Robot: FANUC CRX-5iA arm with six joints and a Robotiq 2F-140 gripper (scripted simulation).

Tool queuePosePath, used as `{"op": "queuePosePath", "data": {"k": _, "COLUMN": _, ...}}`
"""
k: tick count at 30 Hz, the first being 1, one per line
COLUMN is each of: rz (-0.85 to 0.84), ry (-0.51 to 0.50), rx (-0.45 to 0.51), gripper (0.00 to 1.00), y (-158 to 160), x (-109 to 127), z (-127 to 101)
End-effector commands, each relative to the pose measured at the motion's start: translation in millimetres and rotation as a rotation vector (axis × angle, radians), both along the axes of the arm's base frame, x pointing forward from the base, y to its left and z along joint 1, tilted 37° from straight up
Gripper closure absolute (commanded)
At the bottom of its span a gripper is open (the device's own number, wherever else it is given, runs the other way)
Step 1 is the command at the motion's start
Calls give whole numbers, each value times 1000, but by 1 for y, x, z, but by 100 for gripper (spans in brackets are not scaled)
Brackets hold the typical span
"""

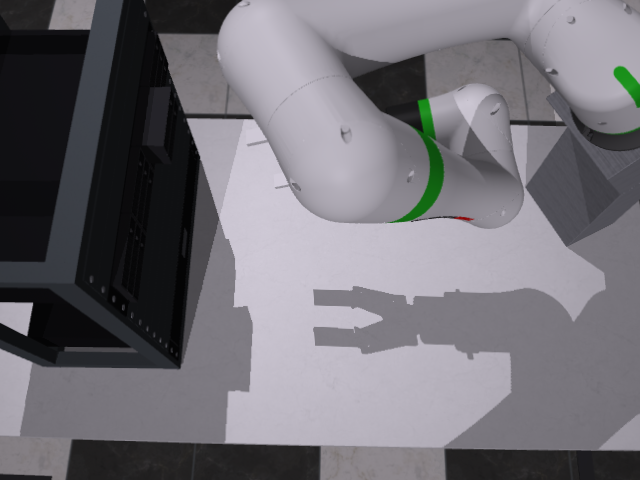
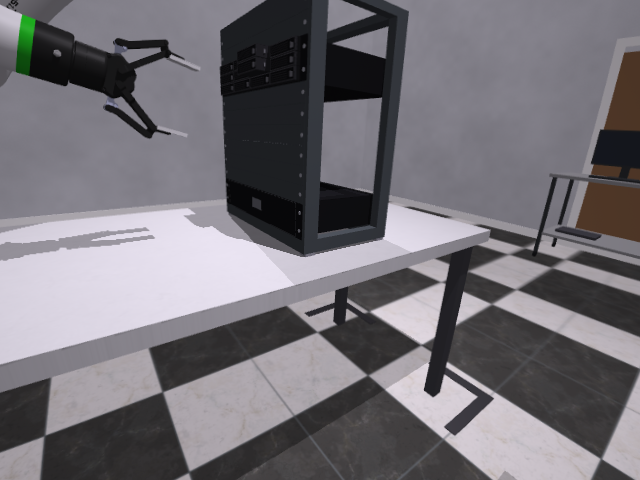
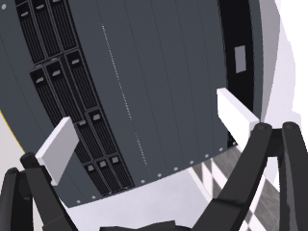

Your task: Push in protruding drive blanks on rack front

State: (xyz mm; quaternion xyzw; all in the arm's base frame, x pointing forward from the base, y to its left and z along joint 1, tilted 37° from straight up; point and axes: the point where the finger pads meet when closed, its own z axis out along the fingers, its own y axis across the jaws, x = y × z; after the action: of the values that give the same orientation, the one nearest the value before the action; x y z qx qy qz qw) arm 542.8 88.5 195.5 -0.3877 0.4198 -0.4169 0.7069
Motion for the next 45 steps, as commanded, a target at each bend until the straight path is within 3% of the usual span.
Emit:
{"op": "queuePosePath", "data": {"k": 1, "rz": -22, "ry": -23, "rx": 11, "gripper": 0, "y": -12, "x": -4, "z": 6}}
{"op": "queuePosePath", "data": {"k": 14, "rz": -116, "ry": -130, "rx": 44, "gripper": 0, "y": -60, "x": -28, "z": 33}}
{"op": "queuePosePath", "data": {"k": 45, "rz": -168, "ry": -199, "rx": 55, "gripper": 0, "y": -85, "x": -48, "z": 50}}
